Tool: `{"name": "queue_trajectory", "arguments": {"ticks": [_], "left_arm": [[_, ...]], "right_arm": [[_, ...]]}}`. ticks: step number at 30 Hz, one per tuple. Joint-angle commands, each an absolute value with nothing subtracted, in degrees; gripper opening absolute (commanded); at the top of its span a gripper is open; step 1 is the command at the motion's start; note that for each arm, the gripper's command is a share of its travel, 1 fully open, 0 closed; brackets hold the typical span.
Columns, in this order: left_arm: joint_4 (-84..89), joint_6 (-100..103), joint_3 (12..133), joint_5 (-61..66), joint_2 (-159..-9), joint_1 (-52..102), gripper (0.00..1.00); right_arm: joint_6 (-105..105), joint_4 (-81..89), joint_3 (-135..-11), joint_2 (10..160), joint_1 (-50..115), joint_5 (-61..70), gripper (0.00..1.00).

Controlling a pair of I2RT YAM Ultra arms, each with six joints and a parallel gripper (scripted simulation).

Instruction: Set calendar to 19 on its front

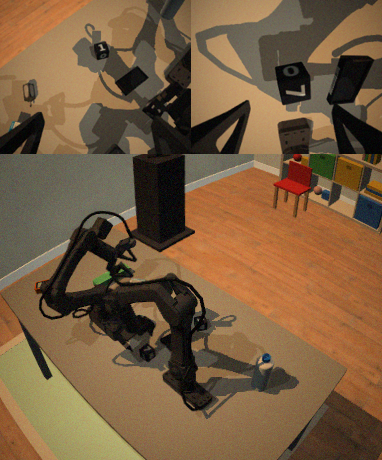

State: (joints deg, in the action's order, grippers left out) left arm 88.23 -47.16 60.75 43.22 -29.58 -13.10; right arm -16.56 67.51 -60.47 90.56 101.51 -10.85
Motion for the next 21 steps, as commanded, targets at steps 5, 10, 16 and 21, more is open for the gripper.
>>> {"name": "queue_trajectory", "arguments": {"ticks": [5, 10, 16, 21], "left_arm": [[89.15, -47.07, 60.75, 44.44, -28.86, -12.62, 1.0], [89.15, -47.07, 60.75, 44.44, -28.86, -12.62, 1.0], [89.15, -47.07, 60.75, 44.44, -28.86, -12.62, 1.0], [89.15, -47.07, 60.75, 44.44, -28.86, -12.62, 1.0]], "right_arm": [[0.37, 71.43, -64.78, 92.86, 102.33, -12.59, 1.0], [12.62, 73.96, -67.48, 95.34, 103.95, -13.65, 1.0], [25.73, 76.72, -70.37, 97.97, 105.07, -14.57, 1.0], [30.74, 77.73, -71.75, 99.23, 105.58, -14.85, 1.0]]}}
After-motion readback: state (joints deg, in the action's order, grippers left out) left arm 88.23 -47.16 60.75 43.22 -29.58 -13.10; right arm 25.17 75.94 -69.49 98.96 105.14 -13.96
